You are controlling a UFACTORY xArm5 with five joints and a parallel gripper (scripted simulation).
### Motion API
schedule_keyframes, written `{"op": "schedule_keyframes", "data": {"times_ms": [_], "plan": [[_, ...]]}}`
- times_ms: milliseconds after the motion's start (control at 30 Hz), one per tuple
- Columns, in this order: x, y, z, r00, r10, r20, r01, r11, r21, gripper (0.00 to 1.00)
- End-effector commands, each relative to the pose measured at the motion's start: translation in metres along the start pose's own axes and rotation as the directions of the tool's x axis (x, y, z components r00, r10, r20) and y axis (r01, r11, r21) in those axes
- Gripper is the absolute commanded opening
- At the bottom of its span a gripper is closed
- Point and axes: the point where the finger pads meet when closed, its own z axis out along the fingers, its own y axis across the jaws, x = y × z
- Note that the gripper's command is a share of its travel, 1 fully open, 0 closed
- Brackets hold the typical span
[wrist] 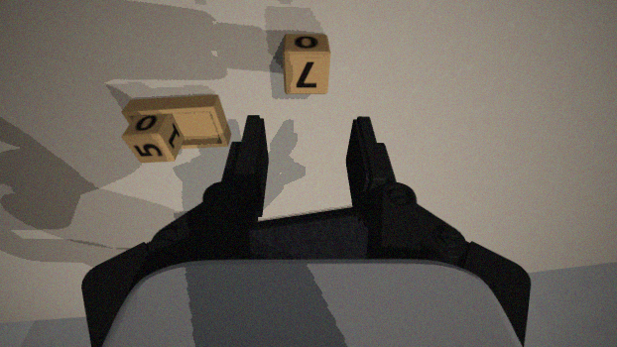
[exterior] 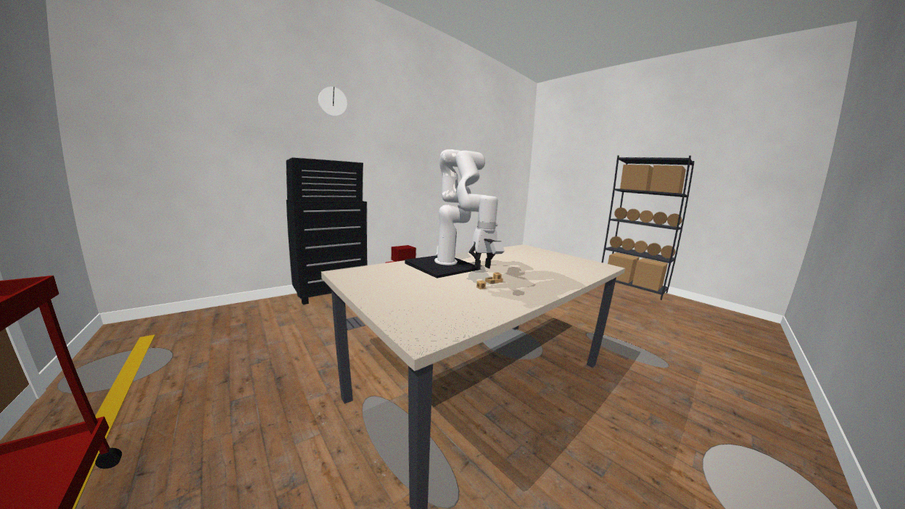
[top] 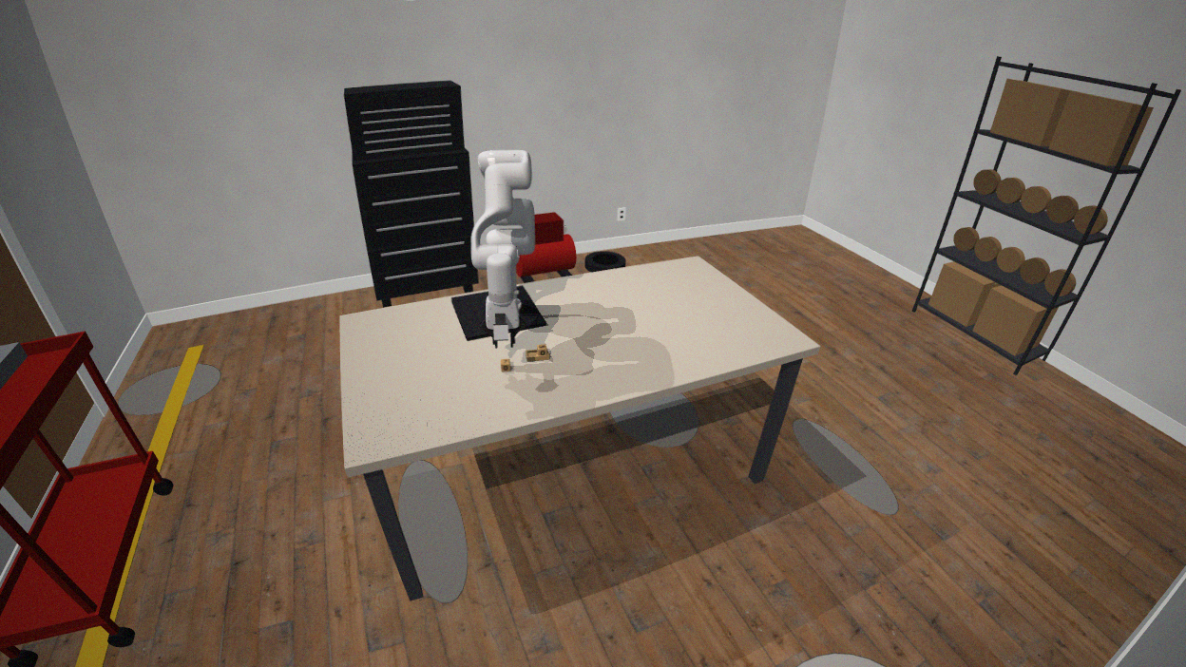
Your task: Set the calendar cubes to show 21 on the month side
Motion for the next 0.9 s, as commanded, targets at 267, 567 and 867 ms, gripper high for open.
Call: {"op": "schedule_keyframes", "data": {"times_ms": [267,567,867], "plan": [[0.001,0.0,0.001,1.0,0.0,-0.004,0.0,1.0,0.0,0.47],[0.001,-0.001,0.006,1.0,0.0,-0.004,0.0,1.0,0.0,0.47],[0.002,-0.001,0.019,1.0,0.0,-0.004,0.0,1.0,0.0,0.47]]}}
